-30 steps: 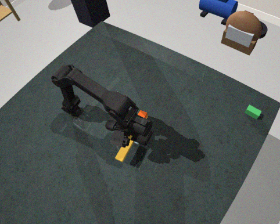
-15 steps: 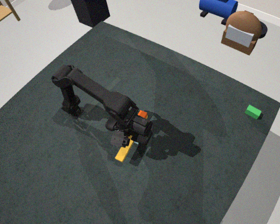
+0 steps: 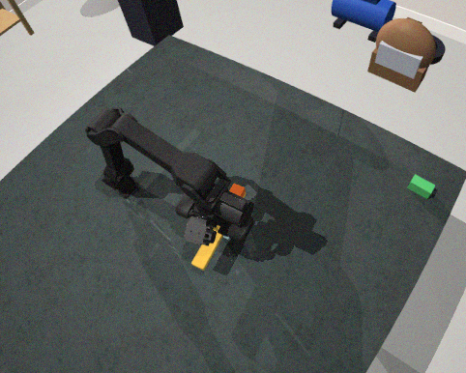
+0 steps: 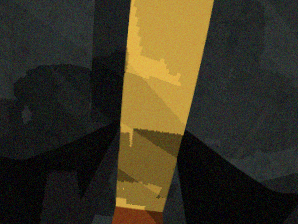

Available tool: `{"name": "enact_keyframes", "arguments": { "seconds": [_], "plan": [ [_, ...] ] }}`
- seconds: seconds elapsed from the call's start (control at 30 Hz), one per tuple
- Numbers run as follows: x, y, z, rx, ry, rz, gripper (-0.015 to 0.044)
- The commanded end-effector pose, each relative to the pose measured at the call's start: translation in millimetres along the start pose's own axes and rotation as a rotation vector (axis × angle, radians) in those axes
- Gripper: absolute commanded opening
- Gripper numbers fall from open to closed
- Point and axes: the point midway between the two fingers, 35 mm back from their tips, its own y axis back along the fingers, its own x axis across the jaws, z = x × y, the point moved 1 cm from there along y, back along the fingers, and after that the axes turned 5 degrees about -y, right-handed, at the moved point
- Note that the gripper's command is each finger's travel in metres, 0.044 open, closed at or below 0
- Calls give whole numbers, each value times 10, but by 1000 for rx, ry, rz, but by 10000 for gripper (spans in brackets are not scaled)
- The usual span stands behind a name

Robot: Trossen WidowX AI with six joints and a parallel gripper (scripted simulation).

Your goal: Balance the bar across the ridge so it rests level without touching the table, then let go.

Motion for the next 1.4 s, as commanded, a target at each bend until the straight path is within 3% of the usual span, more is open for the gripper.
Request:
{"name": "enact_keyframes", "arguments": {
  "seconds": [0.0, 0.23, 0.47, 1.37],
  "plan": [
    [0, -3, 0, 0, 0, -1, 0],
    [0, -3, 0, 0, 0, -1, 0],
    [0, -3, 0, 0, 0, -1, 167],
    [0, -3, 0, 0, 0, -1, 170]
  ]
}}
